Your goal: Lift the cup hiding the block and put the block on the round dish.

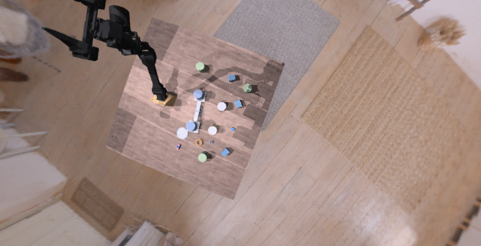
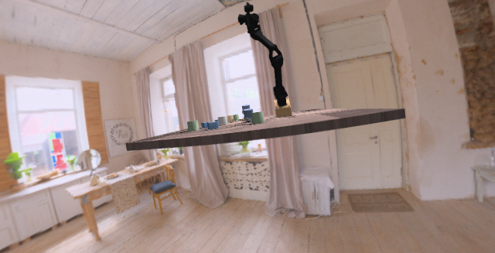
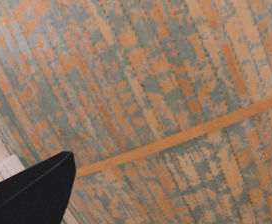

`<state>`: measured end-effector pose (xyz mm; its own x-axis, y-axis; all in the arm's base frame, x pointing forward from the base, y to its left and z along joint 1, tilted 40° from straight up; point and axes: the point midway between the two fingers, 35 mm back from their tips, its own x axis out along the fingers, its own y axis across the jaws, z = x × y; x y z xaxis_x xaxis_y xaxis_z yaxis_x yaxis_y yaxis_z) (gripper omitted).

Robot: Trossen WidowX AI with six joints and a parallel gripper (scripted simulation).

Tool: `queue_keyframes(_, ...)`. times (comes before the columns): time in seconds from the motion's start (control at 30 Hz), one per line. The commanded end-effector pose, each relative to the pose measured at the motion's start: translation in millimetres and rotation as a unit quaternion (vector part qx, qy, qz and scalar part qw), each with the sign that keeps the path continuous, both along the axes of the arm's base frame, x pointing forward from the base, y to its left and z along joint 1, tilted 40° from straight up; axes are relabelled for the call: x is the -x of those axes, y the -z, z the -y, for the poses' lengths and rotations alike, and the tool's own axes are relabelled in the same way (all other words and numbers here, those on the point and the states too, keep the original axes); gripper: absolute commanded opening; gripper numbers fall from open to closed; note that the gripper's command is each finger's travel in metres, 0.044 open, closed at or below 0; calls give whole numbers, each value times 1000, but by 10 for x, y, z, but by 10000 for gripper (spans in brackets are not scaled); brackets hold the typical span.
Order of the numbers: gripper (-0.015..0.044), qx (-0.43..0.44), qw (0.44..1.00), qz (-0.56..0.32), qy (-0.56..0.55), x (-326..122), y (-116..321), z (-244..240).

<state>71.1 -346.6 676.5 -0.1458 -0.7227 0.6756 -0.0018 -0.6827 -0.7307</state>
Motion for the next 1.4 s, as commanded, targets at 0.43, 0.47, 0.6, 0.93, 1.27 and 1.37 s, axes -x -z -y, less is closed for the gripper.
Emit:
queue_keyframes(0.43,440,-206,968,-117,-87,-454,1240,863)
queue_keyframes(0.47,440,-218,964,-121,-93,-473,1323,897)
queue_keyframes(0.6,440,-268,946,-138,-116,-542,1666,1013)
queue_keyframes(0.93,440,-391,888,-163,-177,-662,2559,1158)
queue_keyframes(1.27,440,-510,811,-162,-237,-715,3445,1089)
queue_keyframes(1.37,440,-544,784,-157,-255,-721,3699,1027)
